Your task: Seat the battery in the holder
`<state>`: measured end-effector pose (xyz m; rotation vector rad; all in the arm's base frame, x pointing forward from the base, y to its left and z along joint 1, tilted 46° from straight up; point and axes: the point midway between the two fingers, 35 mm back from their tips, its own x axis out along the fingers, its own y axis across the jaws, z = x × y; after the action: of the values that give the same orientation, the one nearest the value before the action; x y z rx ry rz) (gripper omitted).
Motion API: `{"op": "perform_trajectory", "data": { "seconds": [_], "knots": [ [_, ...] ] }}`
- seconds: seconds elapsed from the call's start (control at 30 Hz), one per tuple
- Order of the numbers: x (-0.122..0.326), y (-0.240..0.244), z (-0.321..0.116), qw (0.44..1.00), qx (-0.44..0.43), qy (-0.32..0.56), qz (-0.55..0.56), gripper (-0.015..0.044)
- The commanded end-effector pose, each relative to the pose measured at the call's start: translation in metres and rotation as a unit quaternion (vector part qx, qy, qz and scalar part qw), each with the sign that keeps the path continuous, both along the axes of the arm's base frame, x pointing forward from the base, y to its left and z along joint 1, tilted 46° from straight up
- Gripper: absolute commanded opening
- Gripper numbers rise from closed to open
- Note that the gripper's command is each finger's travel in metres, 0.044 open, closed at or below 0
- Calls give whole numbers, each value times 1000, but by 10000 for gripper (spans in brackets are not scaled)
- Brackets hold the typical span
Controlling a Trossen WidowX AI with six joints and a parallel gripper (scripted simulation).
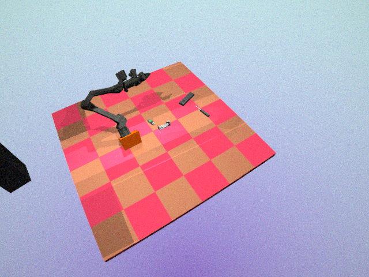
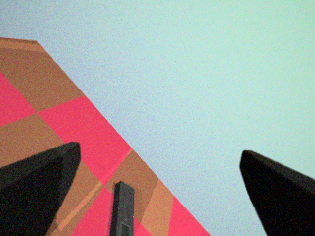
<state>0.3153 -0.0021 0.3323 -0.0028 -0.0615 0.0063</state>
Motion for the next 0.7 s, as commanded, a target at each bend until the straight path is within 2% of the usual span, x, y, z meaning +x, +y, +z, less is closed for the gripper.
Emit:
{"op": "perform_trajectory", "data": {
  "seconds": [0.0,0.17,0.27,0.33,0.47,0.53,0.63,0.67],
  "knots": [
    [2,0,-4,1000,4,9,2,374],
    [24,-3,-101,966,135,218,29,242],
    [20,-4,-153,916,226,330,24,236],
    [9,-3,-190,857,305,415,9,236],
    [-23,3,-245,695,461,549,-44,236],
    [-43,8,-262,589,536,599,-81,236],
    [-71,18,-276,392,637,647,-148,236],
    [-75,20,-277,355,652,651,-160,236]
  ]
}}
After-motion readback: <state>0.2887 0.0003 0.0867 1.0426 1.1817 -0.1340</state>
